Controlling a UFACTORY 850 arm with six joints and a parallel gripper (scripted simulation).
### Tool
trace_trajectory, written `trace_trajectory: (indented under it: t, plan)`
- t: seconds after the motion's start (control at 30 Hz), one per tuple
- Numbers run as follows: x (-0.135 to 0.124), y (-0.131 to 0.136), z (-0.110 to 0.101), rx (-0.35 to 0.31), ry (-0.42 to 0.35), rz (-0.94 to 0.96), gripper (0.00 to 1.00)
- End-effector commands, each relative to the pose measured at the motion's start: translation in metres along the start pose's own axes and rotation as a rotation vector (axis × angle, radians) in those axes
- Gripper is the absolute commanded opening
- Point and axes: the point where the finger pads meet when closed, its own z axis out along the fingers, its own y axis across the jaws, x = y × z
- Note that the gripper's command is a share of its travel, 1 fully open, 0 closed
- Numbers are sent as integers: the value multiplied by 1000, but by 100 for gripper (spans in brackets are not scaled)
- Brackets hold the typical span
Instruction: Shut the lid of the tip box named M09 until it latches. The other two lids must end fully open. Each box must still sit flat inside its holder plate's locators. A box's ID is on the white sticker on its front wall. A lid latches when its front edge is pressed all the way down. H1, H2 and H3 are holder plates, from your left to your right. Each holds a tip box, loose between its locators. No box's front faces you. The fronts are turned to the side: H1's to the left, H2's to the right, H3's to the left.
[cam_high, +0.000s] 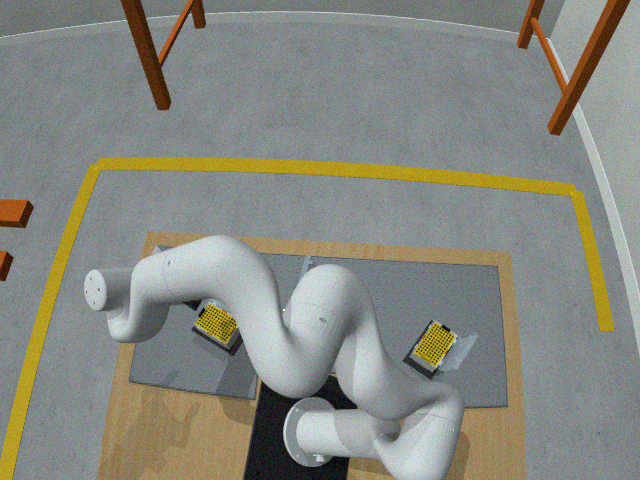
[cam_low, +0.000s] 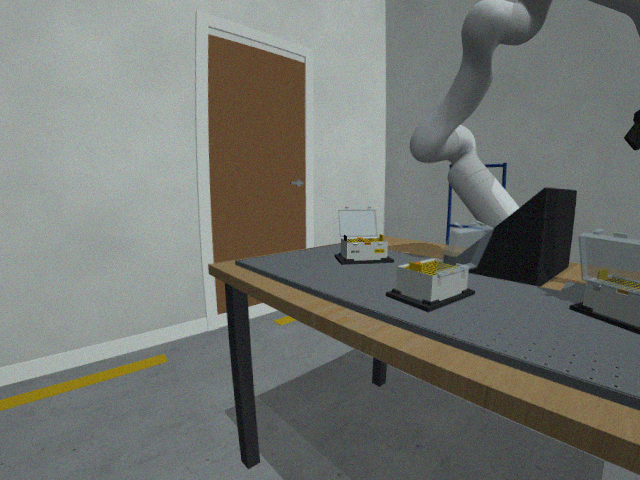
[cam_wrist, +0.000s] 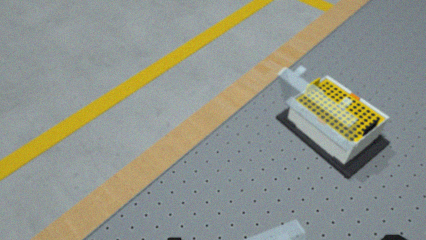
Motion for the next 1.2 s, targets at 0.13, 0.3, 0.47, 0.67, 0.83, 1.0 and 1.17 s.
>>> trace_trajectory:
  t: [0.13, 0.3, 0.47, 0.67, 0.83, 1.0, 1.17]
  plan:
    - [-31, 8, -15, 21, 4, -23, 100]
    - [-54, 17, -22, 85, 26, -108, 100]
    - [-67, 21, -27, 85, 26, -108, 100]
    - [-94, 33, -34, 144, 50, -193, 100]
    - [-116, 43, -39, 162, 59, -220, 100]
    - [-130, 50, -41, 200, 79, -278, 100]
    - [-151, 61, -44, 200, 79, -278, 100]
